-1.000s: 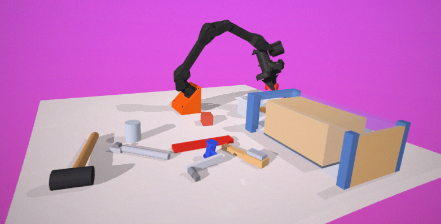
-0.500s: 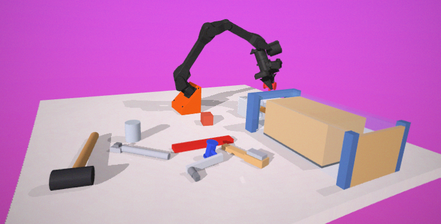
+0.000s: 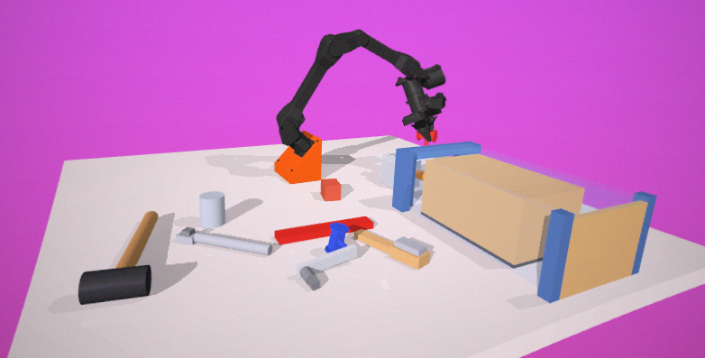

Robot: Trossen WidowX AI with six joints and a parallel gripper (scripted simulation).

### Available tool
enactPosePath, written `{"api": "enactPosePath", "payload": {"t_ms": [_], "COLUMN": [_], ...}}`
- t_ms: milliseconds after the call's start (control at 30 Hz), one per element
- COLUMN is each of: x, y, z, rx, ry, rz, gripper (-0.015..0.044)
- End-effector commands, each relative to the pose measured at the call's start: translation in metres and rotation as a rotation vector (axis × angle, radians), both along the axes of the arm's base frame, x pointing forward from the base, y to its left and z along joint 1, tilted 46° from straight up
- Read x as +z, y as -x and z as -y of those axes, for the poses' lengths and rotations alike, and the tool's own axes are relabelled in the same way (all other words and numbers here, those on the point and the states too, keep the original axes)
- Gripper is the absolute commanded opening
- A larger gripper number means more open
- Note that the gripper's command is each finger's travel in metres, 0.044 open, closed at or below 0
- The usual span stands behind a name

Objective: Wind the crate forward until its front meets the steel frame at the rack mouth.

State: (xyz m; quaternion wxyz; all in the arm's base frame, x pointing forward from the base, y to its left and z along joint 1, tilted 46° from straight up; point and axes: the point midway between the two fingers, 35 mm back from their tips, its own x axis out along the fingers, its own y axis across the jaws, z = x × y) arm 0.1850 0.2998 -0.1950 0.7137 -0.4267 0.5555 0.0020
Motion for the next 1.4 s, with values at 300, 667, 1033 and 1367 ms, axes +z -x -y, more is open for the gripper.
{"api": "enactPosePath", "payload": {"t_ms": [300, 667, 1033, 1367], "x": [0.001, 0.006, 0.013, 0.020], "y": [0.032, 0.048, 0.063, 0.075], "z": [0.006, 0.011, 0.019, 0.027], "rx": [0.005, 0.005, 0.005, 0.005], "ry": [0.011, 0.011, 0.012, 0.013], "rz": [-0.029, -0.031, -0.032, -0.033], "gripper": [0.0000, 0.0000, 0.0000, 0.0000]}}
